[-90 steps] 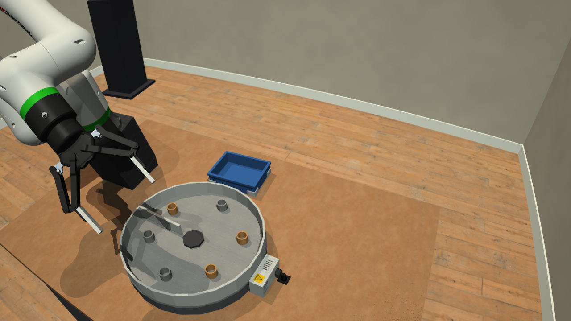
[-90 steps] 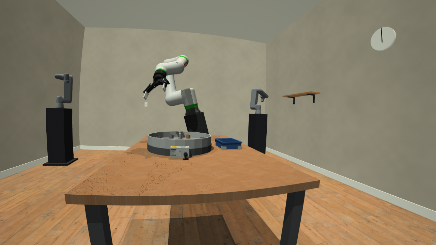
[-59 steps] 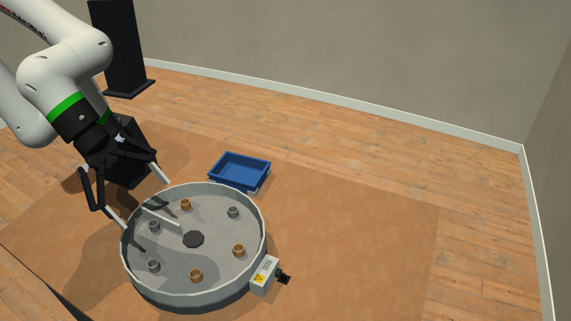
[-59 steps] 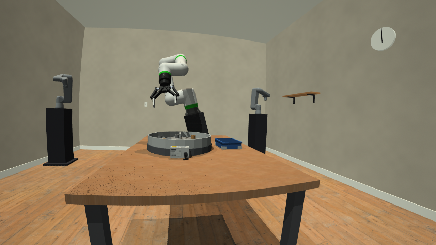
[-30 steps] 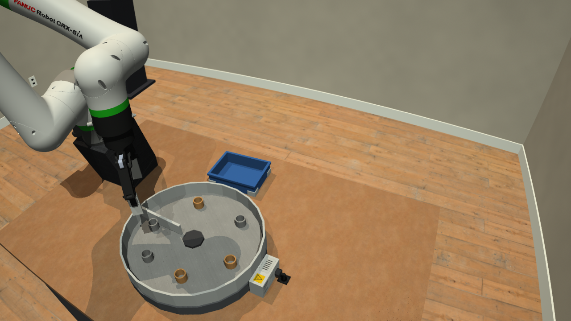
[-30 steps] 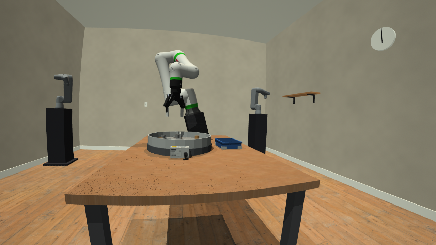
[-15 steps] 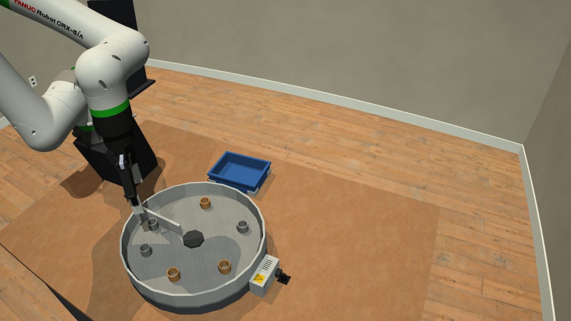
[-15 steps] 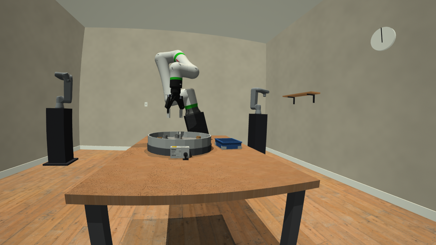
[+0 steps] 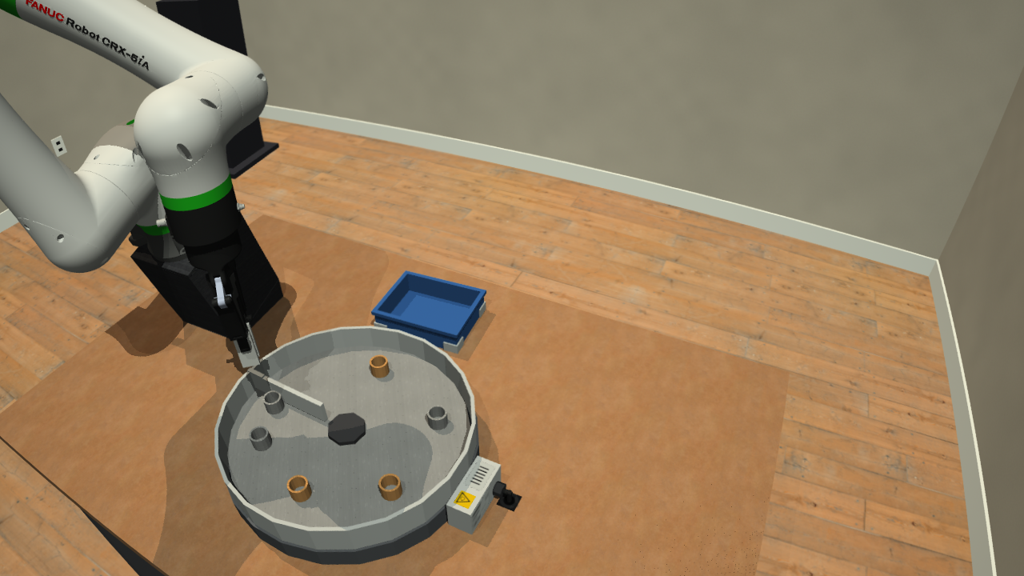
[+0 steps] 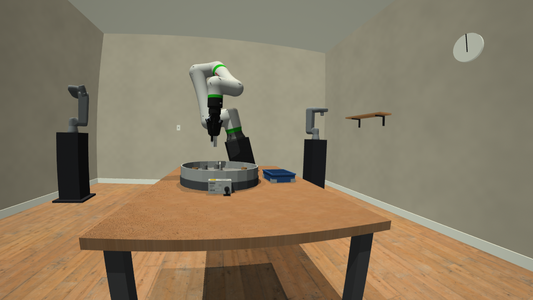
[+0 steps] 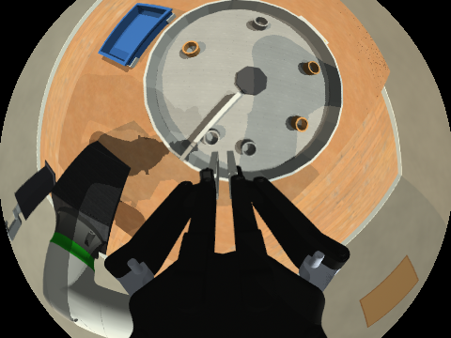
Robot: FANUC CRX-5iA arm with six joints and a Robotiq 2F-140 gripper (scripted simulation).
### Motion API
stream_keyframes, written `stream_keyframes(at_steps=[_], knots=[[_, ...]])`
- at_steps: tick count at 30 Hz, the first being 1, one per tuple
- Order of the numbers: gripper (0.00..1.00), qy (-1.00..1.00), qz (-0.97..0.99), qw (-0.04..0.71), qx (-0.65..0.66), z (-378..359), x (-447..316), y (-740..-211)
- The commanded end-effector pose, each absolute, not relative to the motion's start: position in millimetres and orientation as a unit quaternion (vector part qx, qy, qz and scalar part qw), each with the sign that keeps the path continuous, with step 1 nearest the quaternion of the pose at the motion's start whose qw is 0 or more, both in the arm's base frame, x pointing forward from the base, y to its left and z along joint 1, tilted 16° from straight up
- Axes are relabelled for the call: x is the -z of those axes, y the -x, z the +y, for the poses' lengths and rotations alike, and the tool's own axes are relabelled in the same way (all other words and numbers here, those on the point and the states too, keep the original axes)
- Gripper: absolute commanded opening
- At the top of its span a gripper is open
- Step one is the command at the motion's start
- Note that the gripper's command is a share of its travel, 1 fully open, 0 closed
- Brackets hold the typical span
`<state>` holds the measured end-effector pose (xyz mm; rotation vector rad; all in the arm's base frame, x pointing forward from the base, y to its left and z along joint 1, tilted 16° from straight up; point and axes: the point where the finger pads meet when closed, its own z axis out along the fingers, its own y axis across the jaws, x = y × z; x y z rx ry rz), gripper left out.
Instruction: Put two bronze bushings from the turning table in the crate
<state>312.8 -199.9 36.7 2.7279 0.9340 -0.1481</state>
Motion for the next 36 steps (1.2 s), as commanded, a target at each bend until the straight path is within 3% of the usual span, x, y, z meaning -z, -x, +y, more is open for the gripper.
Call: stream_keyframes(at_steps=[1, 36], knots=[[0.07, -0.937, 0.321, 0.127, 0.051, -199.9, -36.9, -313.0], [0.09, -0.937, 0.321, 0.127, 0.051, -199.9, -36.9, -313.0]])
